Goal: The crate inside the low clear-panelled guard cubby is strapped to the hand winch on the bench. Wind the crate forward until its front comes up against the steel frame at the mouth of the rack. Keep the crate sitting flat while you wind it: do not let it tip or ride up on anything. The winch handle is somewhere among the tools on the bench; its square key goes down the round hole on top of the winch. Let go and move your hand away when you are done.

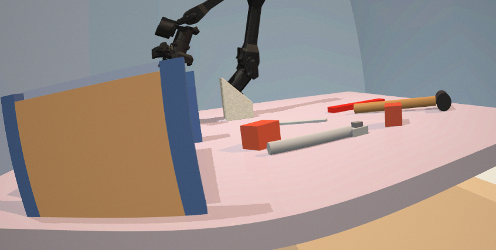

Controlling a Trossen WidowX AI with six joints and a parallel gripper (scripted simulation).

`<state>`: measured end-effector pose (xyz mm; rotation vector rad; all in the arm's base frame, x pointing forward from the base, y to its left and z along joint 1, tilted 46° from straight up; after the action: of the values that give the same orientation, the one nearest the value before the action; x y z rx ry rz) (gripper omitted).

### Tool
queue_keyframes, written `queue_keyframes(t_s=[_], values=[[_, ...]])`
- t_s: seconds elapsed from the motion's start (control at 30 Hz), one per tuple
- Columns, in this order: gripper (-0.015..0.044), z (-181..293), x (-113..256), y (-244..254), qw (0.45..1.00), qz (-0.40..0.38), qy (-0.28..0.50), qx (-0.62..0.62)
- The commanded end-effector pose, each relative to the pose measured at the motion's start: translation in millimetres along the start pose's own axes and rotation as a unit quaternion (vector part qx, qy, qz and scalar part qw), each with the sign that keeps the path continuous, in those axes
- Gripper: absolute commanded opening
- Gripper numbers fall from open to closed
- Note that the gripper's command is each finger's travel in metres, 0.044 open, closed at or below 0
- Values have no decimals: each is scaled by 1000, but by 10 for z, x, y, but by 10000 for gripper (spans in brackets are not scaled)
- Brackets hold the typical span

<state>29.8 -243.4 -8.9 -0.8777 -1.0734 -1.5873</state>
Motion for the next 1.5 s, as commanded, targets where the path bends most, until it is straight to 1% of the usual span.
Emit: queue_keyframes(t_s=[0.0,1.1,1.47], values=[[0,-68,-45,-44,1000,9,-4,2],[0,-463,-192,-187,1000,9,-6,3],[0,-752,-315,-167,1000,9,-7,3]])
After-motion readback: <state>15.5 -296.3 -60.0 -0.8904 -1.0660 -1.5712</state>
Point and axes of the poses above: the point midway between the two fingers, 35 mm back from their tips, its own x axis back along the fingers, its own y axis across the jaws, z = x × y, the point moved 10 cm from there along x, back along the fingers, and after that the axes turned 15 degrees about -x, right-handed, at the moved point
